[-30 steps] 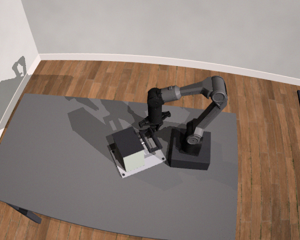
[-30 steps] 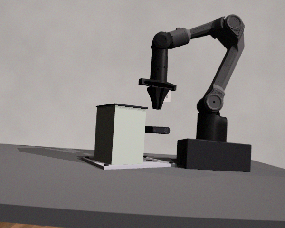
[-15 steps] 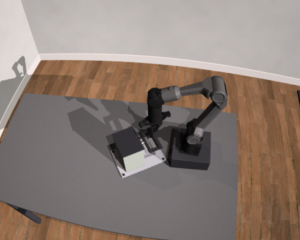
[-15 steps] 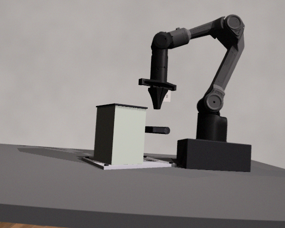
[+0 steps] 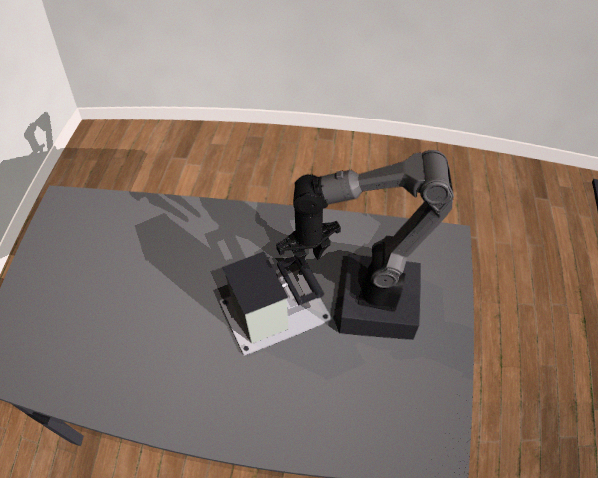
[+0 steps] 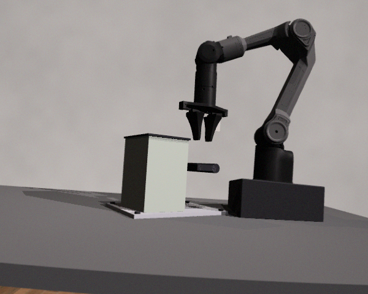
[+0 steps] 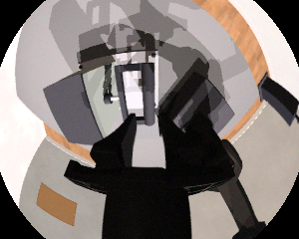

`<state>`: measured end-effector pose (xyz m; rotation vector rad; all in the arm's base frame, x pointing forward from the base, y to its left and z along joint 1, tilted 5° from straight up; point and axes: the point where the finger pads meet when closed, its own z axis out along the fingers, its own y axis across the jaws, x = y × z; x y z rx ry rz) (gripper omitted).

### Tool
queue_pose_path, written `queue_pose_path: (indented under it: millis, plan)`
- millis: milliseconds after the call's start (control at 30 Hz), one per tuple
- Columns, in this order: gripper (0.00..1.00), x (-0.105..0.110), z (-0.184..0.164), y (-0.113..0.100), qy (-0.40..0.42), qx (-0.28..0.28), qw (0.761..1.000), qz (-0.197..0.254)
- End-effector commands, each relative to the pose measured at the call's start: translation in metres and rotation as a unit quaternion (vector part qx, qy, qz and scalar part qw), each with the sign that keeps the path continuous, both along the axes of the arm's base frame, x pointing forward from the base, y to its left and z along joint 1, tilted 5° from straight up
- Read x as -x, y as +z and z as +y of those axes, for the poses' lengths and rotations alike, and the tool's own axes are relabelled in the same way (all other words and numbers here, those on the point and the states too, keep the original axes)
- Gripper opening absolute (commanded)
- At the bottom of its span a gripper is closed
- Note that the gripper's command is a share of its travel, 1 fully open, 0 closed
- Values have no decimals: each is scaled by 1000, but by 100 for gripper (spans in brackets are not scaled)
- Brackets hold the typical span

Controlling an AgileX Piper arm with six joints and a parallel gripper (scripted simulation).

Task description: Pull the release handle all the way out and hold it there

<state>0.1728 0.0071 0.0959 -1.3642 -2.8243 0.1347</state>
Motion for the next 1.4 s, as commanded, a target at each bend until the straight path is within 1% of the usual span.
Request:
queue_pose_path:
  millis: [0, 900, 1367]
  plan:
    - [64, -1, 0, 1, 1, -1, 1000, -2]
    - [64, -1, 0, 0, 1, -1, 1000, -1]
    - [64, 0, -1, -11, 1, 0, 1000, 1]
